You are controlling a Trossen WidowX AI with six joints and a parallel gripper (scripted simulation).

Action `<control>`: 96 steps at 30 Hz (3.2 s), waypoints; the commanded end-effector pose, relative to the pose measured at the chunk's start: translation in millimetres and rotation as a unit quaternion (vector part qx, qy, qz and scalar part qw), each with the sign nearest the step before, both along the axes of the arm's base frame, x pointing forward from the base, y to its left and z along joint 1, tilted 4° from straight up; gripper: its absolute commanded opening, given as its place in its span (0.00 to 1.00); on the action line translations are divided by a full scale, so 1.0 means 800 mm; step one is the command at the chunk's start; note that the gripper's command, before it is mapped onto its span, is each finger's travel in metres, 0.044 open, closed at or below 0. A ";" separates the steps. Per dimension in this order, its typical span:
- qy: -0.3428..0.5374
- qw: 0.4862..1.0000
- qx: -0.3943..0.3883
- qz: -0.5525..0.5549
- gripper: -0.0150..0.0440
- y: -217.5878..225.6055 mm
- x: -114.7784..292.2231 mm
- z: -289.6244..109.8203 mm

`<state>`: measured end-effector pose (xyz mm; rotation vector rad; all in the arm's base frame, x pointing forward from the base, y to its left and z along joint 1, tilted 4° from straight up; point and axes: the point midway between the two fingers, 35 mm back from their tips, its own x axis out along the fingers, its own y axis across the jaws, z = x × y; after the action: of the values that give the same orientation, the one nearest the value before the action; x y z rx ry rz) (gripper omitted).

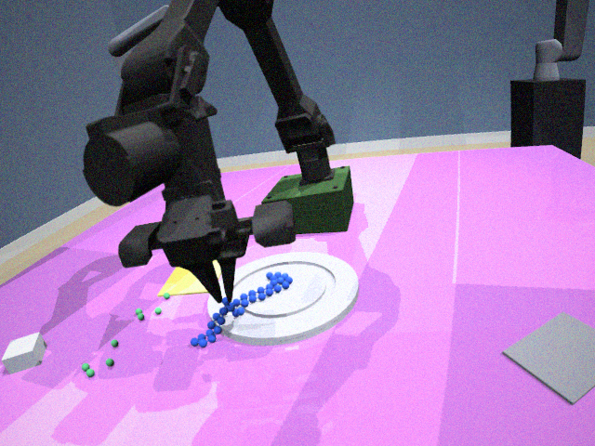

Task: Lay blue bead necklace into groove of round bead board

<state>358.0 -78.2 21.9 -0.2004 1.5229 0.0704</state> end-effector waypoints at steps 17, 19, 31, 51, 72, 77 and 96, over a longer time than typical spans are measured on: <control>0.002 1.000 0.003 0.000 0.25 0.057 -0.043 -0.005; 0.002 1.000 0.003 0.000 0.25 0.057 -0.043 -0.005; 0.002 1.000 0.003 0.000 0.25 0.055 -0.042 -0.028; 0.002 1.000 0.003 0.000 0.25 0.055 -0.042 -0.037; -0.002 1.000 0.002 0.001 0.92 0.055 -0.040 -0.027; 0.002 1.000 0.003 0.000 1.00 0.057 -0.043 -0.008; 0.002 1.000 0.003 0.000 1.00 0.057 -0.045 -0.005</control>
<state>322.0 -33.3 17.2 -0.2005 1.5271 0.0774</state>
